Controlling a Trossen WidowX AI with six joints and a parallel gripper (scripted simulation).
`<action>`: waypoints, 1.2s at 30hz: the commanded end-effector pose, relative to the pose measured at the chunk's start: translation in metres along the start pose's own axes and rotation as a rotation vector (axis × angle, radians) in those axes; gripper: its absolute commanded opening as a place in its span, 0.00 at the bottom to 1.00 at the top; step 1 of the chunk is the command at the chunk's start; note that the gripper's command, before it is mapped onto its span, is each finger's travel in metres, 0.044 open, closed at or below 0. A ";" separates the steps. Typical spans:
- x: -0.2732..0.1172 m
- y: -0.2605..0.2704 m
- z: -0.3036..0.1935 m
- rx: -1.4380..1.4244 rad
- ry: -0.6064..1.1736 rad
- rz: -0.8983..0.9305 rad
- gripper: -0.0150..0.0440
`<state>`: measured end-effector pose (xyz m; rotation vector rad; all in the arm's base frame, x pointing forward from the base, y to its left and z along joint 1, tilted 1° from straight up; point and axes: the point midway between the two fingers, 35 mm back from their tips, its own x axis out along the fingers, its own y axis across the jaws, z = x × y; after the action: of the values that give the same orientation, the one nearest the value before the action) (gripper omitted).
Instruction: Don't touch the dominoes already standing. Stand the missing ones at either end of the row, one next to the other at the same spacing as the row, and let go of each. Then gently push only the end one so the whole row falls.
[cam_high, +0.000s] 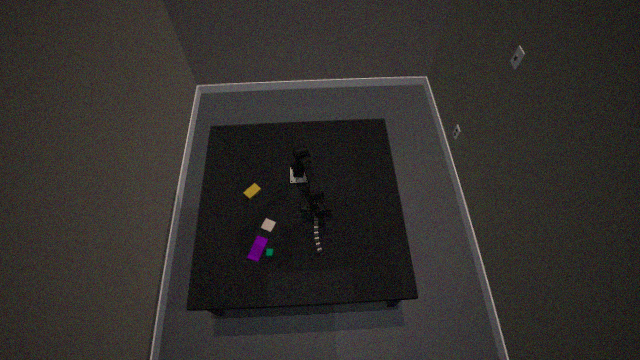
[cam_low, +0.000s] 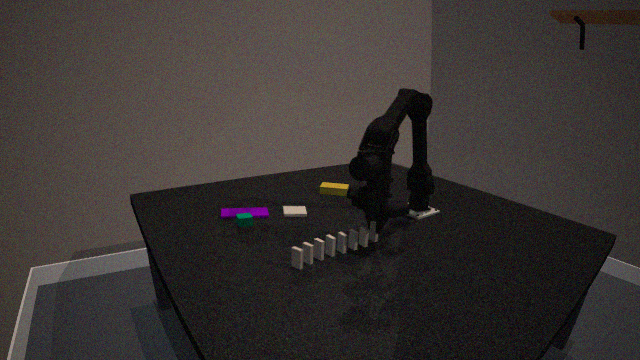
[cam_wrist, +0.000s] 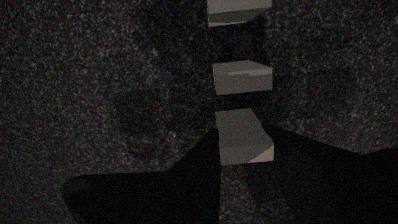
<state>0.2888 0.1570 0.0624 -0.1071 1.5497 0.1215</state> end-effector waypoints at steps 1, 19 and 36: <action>0.005 -0.001 -0.002 0.004 0.007 -0.005 0.44; 0.005 -0.001 -0.002 0.004 0.007 -0.005 0.93; -0.127 0.000 0.000 0.000 0.004 -0.001 1.00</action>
<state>0.2924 0.1582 0.1717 -0.0989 1.5370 0.1168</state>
